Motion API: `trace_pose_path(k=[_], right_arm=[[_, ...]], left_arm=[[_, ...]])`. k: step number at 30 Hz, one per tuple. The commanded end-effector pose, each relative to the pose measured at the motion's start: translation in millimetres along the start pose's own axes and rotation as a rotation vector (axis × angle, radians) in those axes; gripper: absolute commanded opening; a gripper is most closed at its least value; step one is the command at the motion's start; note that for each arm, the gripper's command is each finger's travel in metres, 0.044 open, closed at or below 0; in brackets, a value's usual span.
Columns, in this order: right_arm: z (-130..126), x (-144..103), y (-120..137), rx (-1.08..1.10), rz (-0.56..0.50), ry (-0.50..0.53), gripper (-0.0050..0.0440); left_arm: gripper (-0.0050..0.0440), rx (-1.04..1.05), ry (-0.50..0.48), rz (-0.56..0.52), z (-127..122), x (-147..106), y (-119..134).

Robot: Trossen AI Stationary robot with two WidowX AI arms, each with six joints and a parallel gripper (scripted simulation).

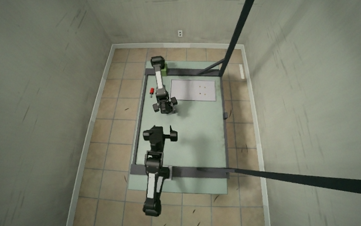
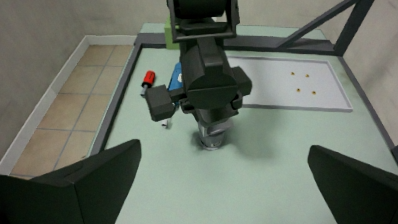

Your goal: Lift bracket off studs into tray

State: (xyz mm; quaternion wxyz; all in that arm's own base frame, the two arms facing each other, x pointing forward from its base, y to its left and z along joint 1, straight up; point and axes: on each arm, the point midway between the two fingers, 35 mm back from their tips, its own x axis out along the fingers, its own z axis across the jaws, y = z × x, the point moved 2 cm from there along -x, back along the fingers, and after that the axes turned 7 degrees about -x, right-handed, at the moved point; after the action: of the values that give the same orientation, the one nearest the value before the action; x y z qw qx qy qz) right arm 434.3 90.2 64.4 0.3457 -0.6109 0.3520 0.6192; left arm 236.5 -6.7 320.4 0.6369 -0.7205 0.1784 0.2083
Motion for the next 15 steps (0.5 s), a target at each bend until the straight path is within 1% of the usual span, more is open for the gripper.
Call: trace_pose_path(k=[1, 13, 15], right_arm=[[0.3, -25.6, 1.6, 0.0, -0.055, 0.02, -0.005], [-0.2, -27.6, 0.2, 0.0, -0.062, 0.023, -0.005], [-0.9, -32.6, -2.1, 0.0, -0.072, 0.026, -0.005]], left_arm=[[0.044, -0.003, 0.002, -0.012, -0.3, -2.7, -4.2], [0.044, -0.003, 0.002, -0.012, -0.3, -2.7, -4.2], [0.044, -0.003, 0.002, -0.012, -0.3, -2.7, -4.2]])
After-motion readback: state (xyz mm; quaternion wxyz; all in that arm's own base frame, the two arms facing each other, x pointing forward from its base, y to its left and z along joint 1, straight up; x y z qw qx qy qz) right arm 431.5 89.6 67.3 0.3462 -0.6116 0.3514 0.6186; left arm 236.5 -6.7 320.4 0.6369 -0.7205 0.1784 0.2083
